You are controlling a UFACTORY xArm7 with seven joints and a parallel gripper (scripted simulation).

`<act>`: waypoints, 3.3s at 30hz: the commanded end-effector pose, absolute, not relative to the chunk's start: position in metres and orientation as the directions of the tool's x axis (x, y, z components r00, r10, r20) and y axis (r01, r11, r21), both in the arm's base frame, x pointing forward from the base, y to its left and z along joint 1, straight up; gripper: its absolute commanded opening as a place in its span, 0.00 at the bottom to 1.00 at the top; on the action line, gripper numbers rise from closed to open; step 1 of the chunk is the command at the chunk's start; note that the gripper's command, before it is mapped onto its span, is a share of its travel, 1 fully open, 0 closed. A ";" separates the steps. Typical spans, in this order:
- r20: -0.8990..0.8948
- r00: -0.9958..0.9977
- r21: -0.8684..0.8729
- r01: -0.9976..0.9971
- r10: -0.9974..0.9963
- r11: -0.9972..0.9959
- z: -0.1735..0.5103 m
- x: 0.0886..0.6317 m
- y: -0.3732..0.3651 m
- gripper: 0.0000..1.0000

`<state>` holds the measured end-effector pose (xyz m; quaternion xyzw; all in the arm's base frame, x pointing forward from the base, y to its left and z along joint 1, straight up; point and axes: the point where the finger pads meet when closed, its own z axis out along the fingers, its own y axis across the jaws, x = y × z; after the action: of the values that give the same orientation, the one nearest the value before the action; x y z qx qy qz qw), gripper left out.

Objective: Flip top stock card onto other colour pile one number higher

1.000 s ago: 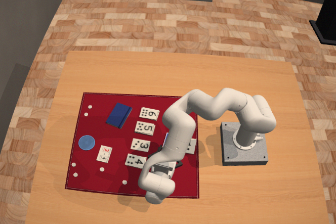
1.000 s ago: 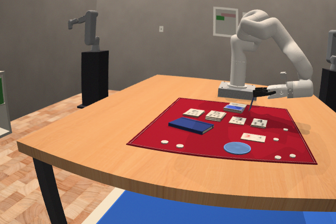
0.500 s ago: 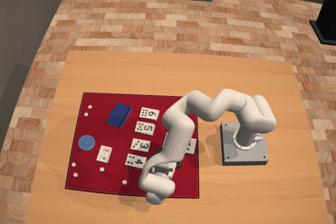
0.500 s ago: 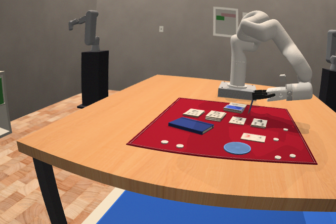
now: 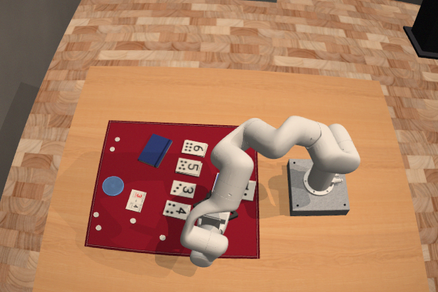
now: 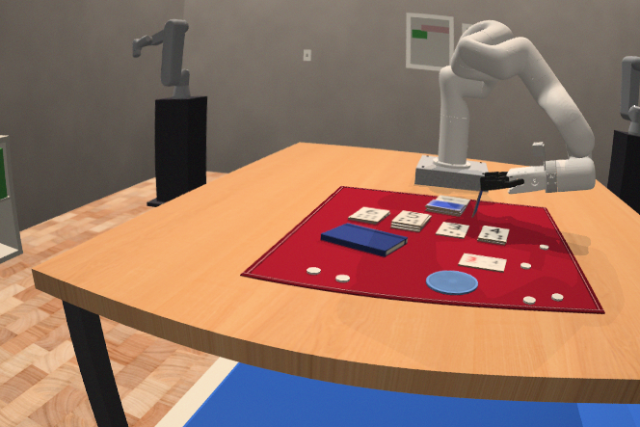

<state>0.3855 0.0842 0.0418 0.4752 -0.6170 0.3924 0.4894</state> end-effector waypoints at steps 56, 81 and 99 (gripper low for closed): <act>0.976 -0.073 -0.022 -0.970 -0.204 0.241 0.037 0.391 0.104 0.74; 0.976 -0.073 -0.022 -0.970 -0.204 0.241 0.027 0.395 0.120 0.74; 0.976 -0.073 -0.022 -0.970 -0.204 0.241 0.024 0.396 0.124 0.74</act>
<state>0.3948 0.1226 0.0232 0.4752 -0.6169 0.3926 0.4894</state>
